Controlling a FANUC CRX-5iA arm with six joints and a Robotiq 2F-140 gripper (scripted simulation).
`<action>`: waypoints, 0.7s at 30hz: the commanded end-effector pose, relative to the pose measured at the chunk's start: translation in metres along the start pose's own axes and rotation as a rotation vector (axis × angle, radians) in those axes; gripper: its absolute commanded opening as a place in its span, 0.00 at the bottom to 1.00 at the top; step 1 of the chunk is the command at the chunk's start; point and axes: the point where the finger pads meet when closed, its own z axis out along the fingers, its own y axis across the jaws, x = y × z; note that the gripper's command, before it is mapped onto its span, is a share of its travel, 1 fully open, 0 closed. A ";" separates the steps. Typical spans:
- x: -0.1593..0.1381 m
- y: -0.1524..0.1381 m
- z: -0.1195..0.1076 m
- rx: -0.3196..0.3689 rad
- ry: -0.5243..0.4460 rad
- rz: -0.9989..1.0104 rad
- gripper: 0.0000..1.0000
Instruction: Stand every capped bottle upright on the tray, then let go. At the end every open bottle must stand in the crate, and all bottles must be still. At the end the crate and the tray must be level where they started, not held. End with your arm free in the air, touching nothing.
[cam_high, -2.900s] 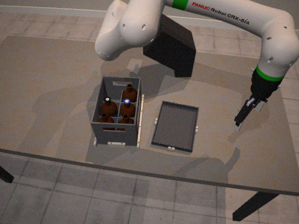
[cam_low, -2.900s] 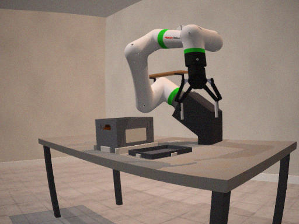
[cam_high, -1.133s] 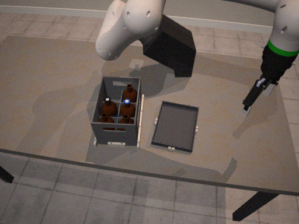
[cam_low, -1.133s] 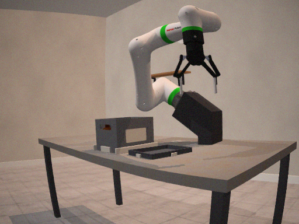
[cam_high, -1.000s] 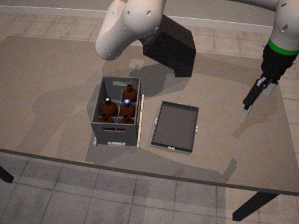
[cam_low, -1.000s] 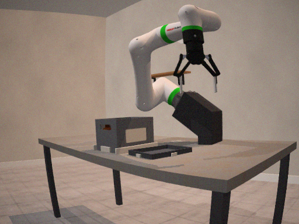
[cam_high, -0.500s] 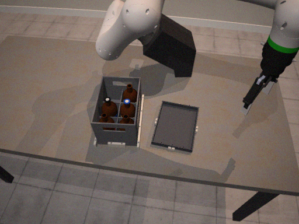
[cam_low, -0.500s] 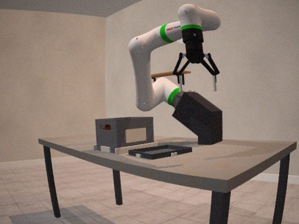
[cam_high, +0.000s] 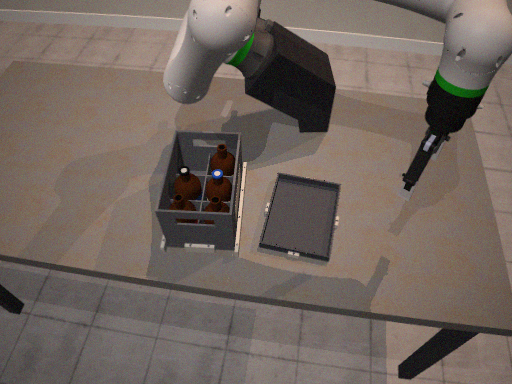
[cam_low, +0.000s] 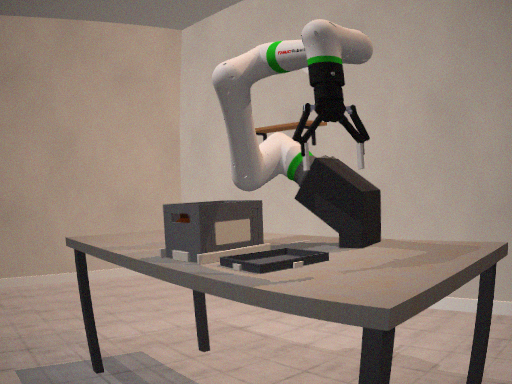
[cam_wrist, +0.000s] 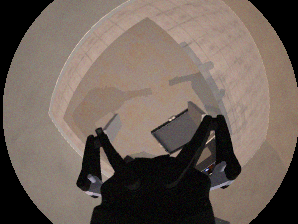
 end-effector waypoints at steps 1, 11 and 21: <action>-0.006 0.002 0.004 0.000 0.000 -0.028 1.00; -0.032 0.011 0.022 0.000 -0.005 -0.156 1.00; -0.054 0.022 0.027 0.000 -0.011 -0.254 1.00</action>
